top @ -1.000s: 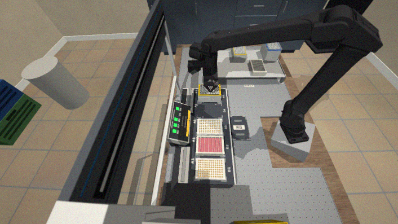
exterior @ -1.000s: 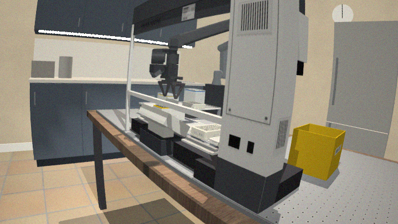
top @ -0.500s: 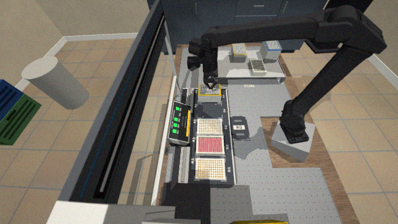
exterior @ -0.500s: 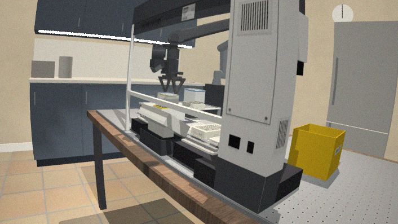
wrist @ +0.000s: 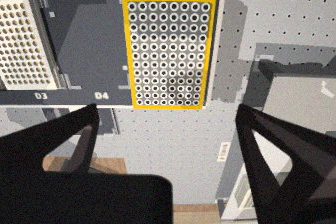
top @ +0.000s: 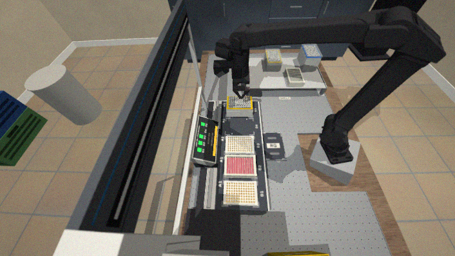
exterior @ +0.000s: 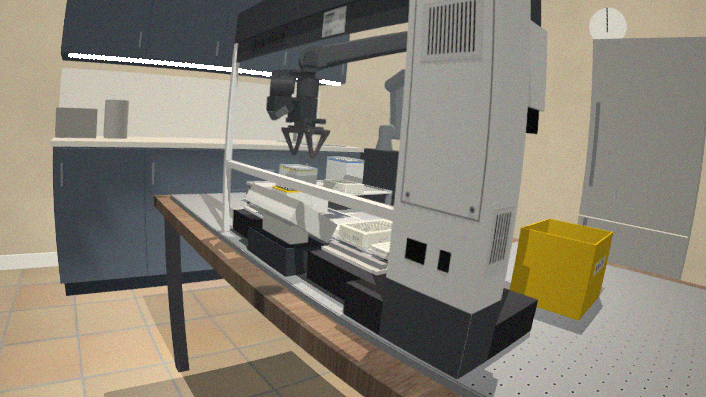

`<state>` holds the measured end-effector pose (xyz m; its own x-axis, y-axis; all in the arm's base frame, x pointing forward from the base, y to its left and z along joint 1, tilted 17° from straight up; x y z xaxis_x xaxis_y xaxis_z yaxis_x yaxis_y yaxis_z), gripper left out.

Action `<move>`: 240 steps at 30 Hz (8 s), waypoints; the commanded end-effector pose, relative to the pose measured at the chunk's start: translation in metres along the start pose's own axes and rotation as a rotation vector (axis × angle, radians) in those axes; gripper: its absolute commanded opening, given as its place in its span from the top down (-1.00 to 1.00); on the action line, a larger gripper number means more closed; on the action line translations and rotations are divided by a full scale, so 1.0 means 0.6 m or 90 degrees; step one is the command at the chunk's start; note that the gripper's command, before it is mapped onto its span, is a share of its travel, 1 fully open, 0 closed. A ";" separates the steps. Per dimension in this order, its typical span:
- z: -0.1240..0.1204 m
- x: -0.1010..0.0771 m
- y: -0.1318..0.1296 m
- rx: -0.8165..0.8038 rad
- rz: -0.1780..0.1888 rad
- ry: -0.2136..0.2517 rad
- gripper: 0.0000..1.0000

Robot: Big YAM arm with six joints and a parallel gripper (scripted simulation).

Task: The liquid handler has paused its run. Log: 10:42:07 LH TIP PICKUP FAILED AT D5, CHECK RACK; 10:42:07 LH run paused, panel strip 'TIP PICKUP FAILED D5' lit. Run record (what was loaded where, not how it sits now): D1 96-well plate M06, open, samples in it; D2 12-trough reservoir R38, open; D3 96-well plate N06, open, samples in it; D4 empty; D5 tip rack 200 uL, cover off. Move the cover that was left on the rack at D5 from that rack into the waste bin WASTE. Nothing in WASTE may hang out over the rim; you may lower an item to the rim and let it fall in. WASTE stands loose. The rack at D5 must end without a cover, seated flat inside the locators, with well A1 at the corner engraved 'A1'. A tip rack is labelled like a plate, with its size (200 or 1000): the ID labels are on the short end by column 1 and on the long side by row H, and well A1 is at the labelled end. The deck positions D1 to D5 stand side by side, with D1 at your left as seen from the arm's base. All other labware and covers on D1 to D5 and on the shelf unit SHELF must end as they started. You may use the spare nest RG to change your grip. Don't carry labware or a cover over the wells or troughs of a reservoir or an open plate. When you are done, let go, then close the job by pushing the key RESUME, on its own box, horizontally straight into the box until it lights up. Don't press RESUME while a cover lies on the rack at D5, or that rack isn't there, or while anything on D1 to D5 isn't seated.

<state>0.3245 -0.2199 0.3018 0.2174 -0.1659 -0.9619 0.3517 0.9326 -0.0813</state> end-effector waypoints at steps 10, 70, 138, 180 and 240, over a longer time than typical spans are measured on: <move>0.028 -0.090 -0.002 0.002 -0.011 -0.056 -1.00; 0.018 -0.109 -0.004 0.001 -0.007 -0.033 -1.00; -0.303 -0.081 0.086 0.043 -0.002 -0.015 1.00; -0.352 -0.109 0.353 0.009 0.021 -0.034 1.00; -0.429 -0.105 0.613 0.011 0.035 -0.022 1.00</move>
<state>0.1942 0.1981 0.2427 0.2240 -0.1754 -0.9587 0.3249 0.9409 -0.0962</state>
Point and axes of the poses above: the point where the finger pads meet when closed, its own x axis out along the fingers, its own y axis across the jaws, z = x × y, the point moved 4 cm from there along -x, back along the fingers, and after that the axes turned 15 degrees about x, right-handed, at the moved point
